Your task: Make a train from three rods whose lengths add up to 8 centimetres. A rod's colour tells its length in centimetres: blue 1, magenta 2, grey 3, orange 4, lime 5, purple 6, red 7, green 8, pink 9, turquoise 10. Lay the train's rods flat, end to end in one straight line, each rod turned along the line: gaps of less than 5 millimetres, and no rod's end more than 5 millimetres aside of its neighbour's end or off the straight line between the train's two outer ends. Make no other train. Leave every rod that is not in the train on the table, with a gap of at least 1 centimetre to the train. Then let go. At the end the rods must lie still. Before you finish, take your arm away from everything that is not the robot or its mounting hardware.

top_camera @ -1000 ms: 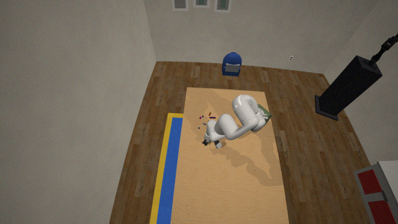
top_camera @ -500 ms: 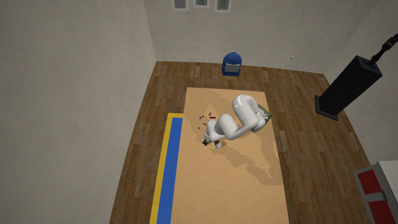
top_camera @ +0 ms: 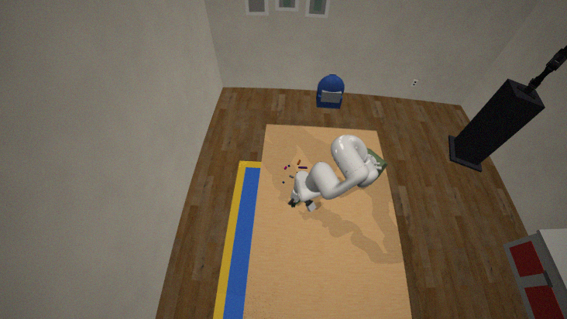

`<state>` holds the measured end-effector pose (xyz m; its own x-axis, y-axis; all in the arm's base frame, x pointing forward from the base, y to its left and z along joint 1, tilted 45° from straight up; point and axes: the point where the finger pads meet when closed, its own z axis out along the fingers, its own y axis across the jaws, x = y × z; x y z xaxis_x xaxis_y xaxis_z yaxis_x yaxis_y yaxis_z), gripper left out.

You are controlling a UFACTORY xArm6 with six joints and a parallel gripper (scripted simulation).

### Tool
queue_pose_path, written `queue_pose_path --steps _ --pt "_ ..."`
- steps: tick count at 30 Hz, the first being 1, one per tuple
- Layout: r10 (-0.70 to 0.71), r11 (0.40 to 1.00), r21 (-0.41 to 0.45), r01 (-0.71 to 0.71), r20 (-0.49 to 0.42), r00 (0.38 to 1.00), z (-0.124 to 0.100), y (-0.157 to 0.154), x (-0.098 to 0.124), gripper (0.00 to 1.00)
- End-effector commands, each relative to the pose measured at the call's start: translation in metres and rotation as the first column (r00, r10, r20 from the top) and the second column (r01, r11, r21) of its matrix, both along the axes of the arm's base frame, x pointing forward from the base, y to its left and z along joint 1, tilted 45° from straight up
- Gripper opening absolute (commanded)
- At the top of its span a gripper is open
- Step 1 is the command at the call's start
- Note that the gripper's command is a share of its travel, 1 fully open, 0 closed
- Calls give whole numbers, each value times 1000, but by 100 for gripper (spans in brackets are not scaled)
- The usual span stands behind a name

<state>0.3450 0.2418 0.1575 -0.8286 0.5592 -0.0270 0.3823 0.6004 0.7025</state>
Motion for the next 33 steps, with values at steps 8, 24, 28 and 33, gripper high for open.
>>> queue_pose_path --steps 8,24,28,33 --pt "0 1000 1 0 2 1000 1 0 0 100" --pt "0 1000 1 0 2 1000 1 0 0 100" --pt "-1 1000 1 1 1 1000 1 0 0 100" --pt "-64 997 31 66 -50 997 -2 -6 11 100"
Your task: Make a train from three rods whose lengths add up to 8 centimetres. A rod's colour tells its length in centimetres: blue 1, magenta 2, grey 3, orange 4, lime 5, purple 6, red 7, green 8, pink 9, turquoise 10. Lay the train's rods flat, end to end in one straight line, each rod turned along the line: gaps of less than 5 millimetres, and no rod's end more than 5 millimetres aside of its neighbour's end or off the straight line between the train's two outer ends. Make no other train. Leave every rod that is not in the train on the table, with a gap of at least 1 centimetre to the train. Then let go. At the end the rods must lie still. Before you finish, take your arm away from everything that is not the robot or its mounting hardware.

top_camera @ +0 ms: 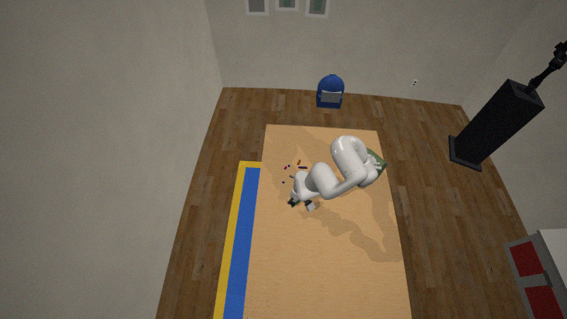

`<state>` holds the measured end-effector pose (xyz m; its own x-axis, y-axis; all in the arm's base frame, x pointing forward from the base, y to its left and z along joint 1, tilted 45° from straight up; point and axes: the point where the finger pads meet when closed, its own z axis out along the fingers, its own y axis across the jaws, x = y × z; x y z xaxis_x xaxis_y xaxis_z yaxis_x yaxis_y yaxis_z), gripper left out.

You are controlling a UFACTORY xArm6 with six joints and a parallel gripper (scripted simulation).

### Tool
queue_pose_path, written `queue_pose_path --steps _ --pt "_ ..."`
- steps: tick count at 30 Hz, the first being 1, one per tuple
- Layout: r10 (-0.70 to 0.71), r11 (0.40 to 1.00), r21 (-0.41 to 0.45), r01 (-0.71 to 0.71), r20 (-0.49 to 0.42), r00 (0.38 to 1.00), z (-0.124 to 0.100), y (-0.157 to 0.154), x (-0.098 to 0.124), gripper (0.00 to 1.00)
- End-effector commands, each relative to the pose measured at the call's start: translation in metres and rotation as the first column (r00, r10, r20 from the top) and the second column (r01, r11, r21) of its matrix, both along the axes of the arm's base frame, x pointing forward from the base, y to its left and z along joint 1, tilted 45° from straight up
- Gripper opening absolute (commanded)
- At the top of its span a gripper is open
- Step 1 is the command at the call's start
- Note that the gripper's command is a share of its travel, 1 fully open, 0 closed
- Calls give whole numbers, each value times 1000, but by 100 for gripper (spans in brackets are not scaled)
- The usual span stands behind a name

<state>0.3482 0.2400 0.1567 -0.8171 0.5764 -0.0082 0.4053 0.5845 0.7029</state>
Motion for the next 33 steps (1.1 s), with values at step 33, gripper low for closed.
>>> queue_pose_path --steps 33 --pt "-534 530 89 844 -738 413 -58 -144 121 100"
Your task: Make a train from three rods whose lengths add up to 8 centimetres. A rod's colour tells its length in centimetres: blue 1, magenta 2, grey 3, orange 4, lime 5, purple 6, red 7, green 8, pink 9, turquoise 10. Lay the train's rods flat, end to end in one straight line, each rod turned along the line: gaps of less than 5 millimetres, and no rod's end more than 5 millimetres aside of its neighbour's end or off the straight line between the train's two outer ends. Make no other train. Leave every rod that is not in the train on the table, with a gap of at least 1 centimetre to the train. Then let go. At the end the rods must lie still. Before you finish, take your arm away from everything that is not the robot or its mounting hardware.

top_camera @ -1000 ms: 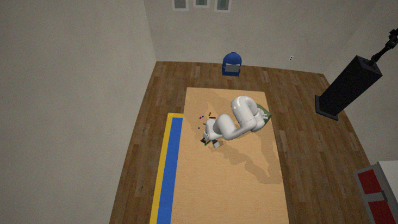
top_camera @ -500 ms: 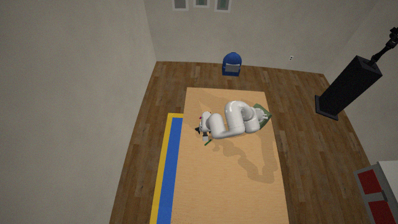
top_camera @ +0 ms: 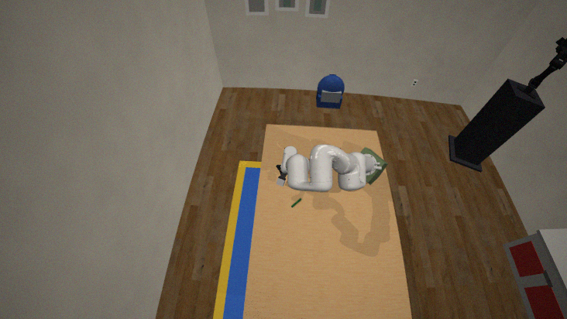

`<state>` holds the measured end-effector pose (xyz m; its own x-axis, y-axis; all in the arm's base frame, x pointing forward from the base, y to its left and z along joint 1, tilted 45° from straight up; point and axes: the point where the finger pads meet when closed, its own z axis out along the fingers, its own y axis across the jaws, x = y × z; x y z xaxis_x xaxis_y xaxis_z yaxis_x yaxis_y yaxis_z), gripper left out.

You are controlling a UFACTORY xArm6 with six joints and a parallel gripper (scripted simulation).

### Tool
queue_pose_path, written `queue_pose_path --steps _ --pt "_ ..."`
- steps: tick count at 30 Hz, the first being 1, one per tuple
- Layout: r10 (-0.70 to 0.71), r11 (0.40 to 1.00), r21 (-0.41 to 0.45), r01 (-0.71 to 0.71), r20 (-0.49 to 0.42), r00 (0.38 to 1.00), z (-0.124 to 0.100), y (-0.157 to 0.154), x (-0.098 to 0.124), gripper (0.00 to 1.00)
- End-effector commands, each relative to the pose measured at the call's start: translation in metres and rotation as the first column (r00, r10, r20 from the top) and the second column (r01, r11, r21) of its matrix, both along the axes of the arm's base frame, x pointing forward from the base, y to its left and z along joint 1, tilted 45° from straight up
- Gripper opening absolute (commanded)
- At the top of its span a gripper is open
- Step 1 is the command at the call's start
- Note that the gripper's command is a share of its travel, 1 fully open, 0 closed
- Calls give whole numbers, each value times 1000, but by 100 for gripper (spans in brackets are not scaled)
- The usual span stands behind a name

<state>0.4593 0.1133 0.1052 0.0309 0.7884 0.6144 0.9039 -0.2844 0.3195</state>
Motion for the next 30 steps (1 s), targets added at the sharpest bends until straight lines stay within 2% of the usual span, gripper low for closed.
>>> queue_pose_path --steps 1,6,8,10,16,21,22,30 --pt "-101 992 65 109 -111 989 -9 -23 12 100" --pt "-220 959 128 253 -226 949 -20 -53 21 100" --pt "-220 959 128 253 -226 949 -20 -53 21 100" --pt "-290 923 161 350 -307 906 -28 -73 25 100" --pt "-376 850 196 490 -427 822 -40 -104 29 100" --pt "-388 835 200 513 -448 806 -42 -109 29 100" --pt "-388 835 200 513 -448 806 -42 -109 29 24" --pt "-388 835 200 513 -448 806 -42 -109 29 24"
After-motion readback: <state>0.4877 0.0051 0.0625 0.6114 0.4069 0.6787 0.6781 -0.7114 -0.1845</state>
